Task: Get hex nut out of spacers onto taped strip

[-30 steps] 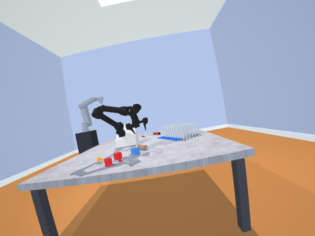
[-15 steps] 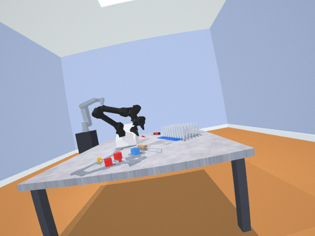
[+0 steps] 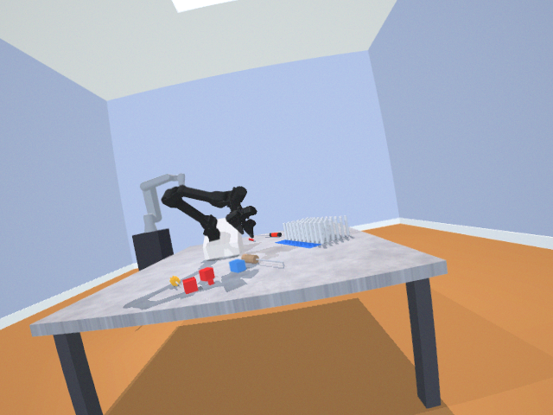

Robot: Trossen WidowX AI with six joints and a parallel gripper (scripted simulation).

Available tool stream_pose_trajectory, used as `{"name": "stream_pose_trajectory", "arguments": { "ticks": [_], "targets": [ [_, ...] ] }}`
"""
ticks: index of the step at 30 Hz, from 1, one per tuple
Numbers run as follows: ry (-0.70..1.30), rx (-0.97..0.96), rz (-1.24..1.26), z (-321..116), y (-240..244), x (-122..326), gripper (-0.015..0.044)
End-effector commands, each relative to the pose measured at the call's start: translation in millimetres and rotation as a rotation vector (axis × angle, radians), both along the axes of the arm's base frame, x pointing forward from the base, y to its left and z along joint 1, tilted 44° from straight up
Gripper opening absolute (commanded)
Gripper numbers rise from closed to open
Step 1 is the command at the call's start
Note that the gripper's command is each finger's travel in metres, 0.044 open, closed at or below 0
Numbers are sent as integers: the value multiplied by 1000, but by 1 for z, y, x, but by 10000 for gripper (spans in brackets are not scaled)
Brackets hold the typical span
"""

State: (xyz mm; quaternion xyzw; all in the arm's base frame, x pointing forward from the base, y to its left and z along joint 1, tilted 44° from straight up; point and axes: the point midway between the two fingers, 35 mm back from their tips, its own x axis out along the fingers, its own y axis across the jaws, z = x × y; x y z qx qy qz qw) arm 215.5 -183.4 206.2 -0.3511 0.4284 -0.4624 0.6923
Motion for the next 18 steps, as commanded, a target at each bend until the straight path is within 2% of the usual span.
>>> {"name": "stream_pose_trajectory", "arguments": {
  "ticks": [1,18],
  "targets": [
    [-832,189,-242,-14,-9,-4,440],
    [-1933,427,-543,-20,-17,-6,440]
  ]
}}
